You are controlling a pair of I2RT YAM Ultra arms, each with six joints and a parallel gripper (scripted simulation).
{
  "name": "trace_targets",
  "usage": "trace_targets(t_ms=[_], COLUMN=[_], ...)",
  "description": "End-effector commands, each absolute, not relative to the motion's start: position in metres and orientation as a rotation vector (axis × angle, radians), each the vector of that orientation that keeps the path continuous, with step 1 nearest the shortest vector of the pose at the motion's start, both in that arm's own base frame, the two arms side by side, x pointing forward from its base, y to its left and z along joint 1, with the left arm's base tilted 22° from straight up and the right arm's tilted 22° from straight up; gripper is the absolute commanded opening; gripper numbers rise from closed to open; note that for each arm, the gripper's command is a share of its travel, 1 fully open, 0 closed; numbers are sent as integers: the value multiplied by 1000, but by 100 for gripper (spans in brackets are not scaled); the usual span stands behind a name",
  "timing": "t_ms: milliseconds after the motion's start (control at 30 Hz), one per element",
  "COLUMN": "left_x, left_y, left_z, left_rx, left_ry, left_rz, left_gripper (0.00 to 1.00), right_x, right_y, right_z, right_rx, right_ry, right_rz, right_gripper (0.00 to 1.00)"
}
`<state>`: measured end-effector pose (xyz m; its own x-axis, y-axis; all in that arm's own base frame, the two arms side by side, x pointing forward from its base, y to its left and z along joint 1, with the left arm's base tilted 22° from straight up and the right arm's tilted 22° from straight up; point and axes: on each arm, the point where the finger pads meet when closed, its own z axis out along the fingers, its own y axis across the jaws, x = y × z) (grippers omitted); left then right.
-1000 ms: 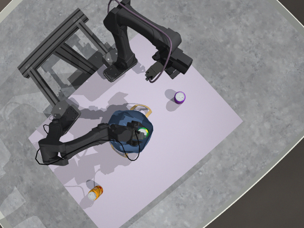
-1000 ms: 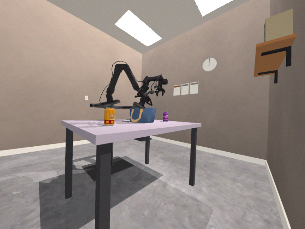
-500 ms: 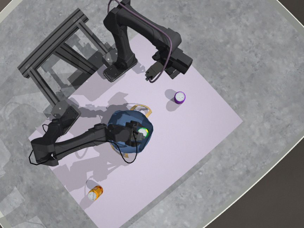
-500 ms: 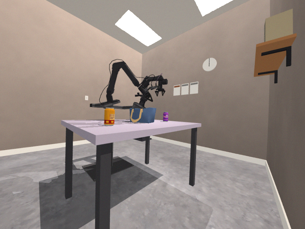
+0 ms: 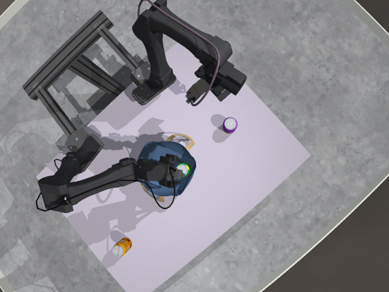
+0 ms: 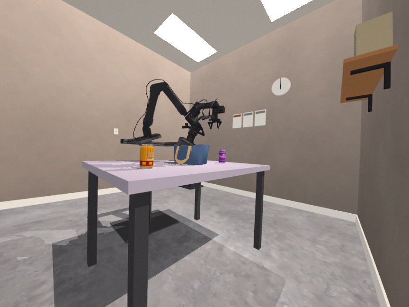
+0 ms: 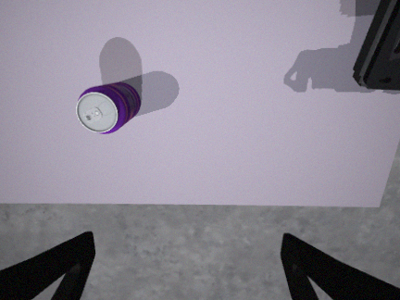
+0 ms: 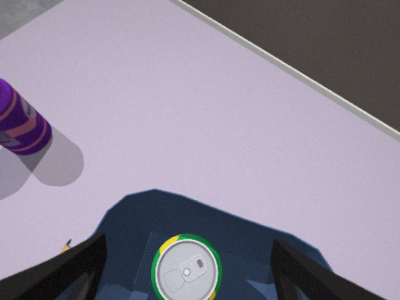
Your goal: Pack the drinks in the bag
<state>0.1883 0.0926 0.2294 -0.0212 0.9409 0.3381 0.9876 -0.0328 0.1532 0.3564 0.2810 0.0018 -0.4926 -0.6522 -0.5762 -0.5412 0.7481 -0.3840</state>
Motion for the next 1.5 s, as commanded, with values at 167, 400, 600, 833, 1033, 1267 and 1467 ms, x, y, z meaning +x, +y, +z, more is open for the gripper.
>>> trace_targets(t_ms=[167, 400, 600, 833, 1033, 1267, 1467], left_x=[186, 186, 192, 187, 188, 189, 189], left_y=[89, 89, 91, 89, 89, 89, 89], left_z=[231, 231, 230, 233, 234, 235, 235], left_rx=[-2113, -2113, -2121, -2122, -2126, -2126, -2125], left_ry=[-2102, -2102, -2099, -2092, -2088, -2089, -2089], left_rz=[-543, -543, -568, -544, -546, -548, -548], left_gripper=[100, 100, 100, 100, 100, 100, 100], right_x=[353, 352, 358, 359, 359, 377, 403], right_y=[297, 284, 288, 291, 291, 279, 240], right_z=[19, 10, 13, 20, 19, 28, 26], right_rx=[-899, -898, -880, -877, -878, -852, -996], right_ry=[2157, 2181, 2177, 2161, 2161, 2175, 2222], right_rz=[-139, -161, -162, -149, -149, -172, -195], right_gripper=[86, 86, 86, 84, 84, 84, 84])
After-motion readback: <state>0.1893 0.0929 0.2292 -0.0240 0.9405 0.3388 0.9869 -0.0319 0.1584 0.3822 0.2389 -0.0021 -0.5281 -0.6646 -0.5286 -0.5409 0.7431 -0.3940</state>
